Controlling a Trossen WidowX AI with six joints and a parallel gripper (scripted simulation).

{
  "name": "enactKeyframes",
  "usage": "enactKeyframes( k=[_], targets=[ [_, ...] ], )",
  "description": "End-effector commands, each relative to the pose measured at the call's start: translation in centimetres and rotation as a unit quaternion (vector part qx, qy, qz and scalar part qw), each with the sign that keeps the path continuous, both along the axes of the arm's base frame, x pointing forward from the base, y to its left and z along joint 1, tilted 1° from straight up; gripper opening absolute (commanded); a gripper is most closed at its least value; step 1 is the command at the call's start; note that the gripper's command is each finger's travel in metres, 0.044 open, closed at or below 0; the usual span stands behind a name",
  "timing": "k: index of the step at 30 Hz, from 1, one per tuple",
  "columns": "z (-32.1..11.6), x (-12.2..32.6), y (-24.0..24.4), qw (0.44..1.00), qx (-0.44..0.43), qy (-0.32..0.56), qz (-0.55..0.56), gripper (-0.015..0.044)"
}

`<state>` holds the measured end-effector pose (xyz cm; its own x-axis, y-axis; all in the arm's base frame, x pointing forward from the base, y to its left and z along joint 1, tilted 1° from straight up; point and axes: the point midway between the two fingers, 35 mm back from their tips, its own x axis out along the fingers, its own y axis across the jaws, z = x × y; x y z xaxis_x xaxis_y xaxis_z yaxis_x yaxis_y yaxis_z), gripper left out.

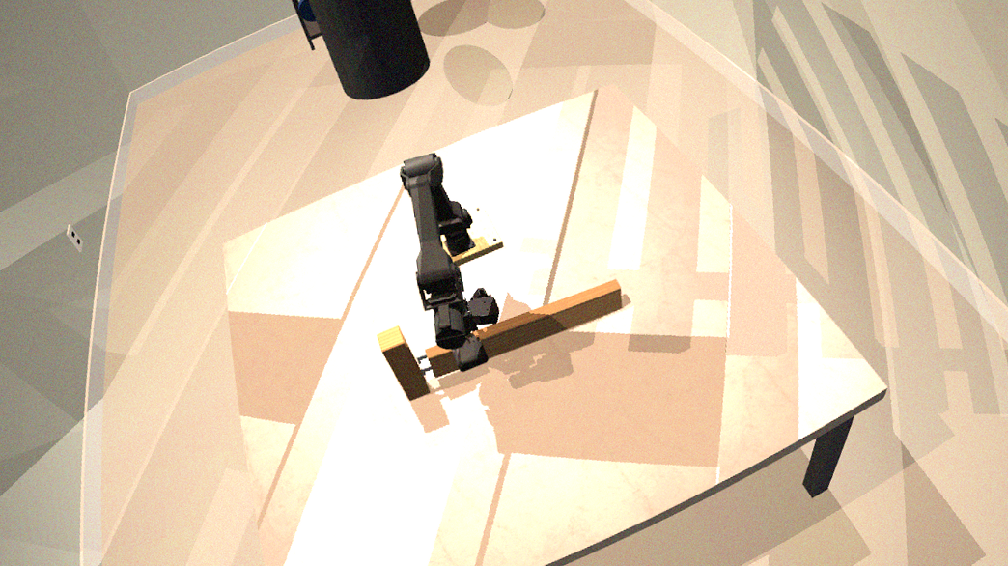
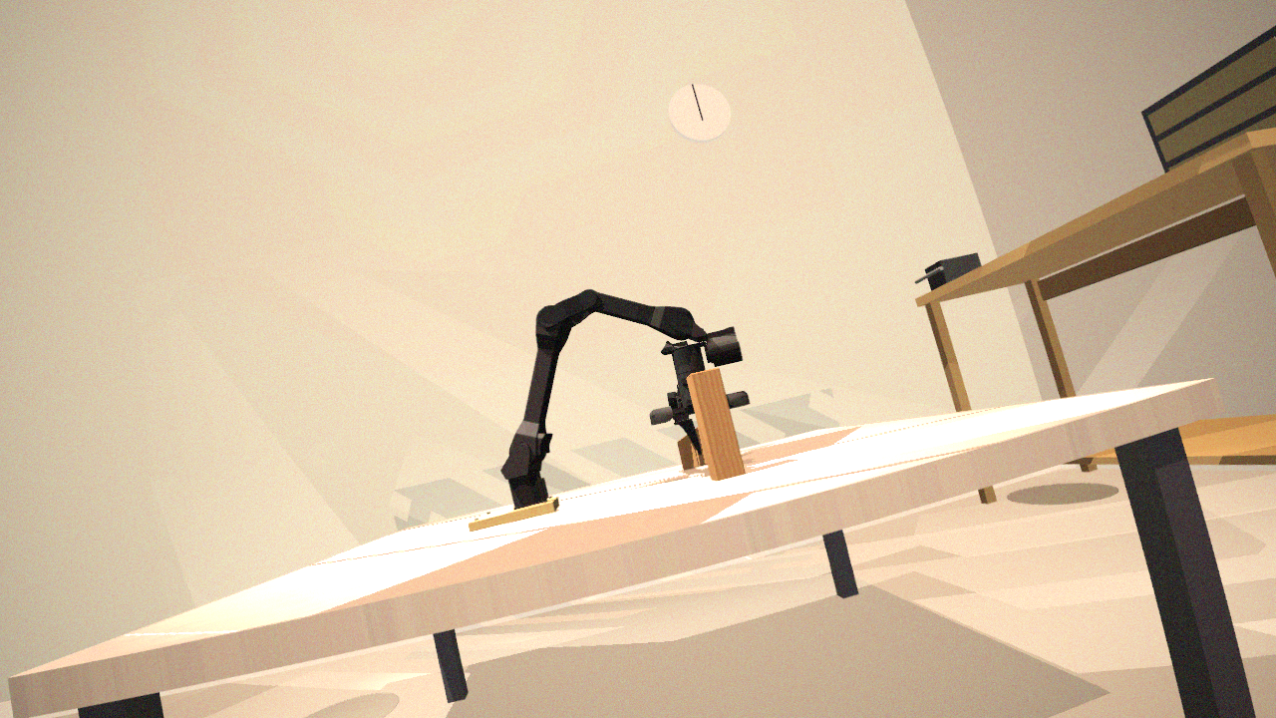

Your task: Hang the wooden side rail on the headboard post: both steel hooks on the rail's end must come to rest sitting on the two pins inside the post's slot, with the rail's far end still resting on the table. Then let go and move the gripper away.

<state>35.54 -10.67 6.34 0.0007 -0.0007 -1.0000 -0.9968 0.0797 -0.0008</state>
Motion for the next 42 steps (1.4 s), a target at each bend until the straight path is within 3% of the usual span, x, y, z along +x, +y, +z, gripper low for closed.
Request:
enactKeyframes(
  k=[1, 42],
  targets=[
    [0.62, 0.25, -0.2, 1.0, -0.004, -0.008, 0.001, 0.0],
    [0.28, 0.06, -0.64, 1.0, -0.004, -0.008, 0.001, 0.0]
  ],
)
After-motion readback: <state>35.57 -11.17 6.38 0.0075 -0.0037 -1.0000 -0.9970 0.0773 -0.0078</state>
